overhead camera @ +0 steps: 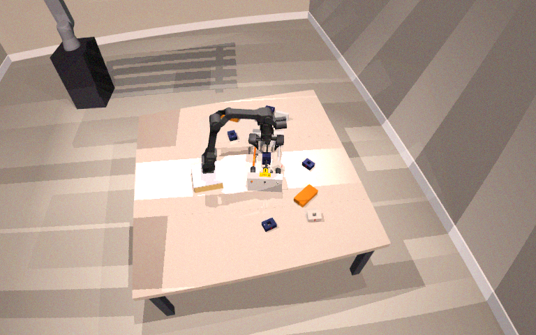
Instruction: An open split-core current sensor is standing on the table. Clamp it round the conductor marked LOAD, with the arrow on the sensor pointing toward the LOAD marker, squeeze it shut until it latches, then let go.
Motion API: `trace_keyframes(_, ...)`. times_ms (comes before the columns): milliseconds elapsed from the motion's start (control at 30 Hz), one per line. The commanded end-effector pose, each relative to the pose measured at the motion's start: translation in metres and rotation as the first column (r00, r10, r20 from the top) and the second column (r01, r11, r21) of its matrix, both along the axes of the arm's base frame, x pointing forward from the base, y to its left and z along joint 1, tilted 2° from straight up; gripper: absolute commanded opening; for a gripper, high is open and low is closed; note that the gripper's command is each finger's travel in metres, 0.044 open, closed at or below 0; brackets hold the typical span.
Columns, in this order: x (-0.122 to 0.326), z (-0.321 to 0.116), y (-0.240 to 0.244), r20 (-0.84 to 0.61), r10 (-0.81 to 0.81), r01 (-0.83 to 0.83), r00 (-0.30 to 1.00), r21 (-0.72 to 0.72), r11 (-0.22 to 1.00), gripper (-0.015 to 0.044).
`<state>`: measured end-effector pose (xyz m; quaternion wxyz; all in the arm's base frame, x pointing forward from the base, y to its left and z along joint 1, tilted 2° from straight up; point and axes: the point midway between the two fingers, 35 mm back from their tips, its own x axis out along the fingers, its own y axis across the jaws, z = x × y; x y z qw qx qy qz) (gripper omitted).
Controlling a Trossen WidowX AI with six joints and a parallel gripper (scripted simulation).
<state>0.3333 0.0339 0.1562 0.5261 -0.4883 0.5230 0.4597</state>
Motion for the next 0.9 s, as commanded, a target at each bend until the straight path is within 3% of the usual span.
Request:
trace_keyframes(0,0.0,0.0,0.0,-0.003,0.006,-0.006,1.0,0.003,1.0,0.044)
trace_keyframes(267,-0.001,0.0,-0.002,0.0,-0.007,0.007,1.0,0.008,1.0,0.044)
trace_keyframes(433,-0.02,-0.006,-0.04,0.002,-0.198,0.193,0.98,0.212,0.958,0.044)
trace_keyframes(667,-0.055,-0.008,-0.086,0.021,-0.484,0.404,0.875,0.52,0.753,0.044)
trace_keyframes(867,-0.087,-0.005,-0.115,0.052,-0.694,0.44,0.718,0.738,0.512,0.044)
